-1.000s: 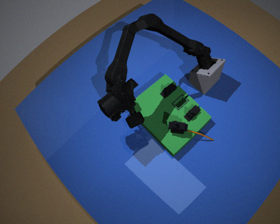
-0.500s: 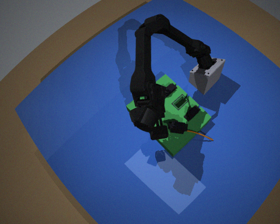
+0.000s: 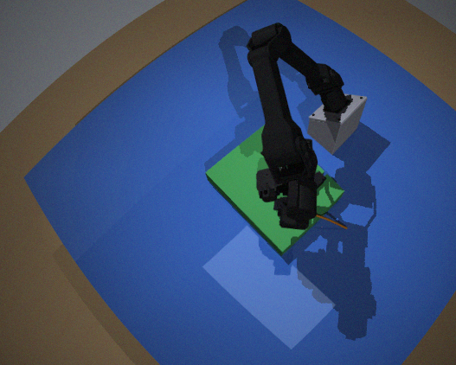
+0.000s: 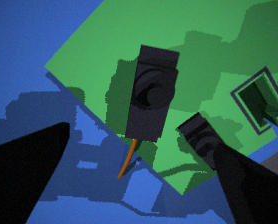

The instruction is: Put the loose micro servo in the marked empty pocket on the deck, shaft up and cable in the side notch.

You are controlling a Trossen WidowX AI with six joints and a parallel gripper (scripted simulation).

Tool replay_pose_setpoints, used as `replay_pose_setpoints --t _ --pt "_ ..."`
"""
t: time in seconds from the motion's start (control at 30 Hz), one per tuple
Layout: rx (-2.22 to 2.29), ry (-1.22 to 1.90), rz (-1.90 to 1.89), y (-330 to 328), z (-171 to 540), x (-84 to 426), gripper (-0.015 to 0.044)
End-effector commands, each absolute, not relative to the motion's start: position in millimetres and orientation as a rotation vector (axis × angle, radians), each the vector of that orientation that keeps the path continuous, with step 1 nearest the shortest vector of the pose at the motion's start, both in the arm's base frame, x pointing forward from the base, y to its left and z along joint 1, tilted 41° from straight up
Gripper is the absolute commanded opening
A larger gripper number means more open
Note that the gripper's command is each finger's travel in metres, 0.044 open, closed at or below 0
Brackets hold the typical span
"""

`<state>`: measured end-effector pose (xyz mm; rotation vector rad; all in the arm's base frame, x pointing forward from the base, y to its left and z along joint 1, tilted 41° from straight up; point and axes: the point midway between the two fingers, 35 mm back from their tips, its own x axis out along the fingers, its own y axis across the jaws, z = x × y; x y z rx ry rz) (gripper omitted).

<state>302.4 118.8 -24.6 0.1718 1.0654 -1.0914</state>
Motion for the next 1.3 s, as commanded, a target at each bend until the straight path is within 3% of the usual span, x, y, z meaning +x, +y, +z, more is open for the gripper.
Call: replay_pose_setpoints --t 0.0,0.9,1.27 --pt "0.186 1.061 -1.118 119 -28 297 0.0440" --pt "0.185 1.059 -1.119 90 -63 298 0.0440" --pt "0.185 1.059 -1.119 90 -63 298 0.0151"
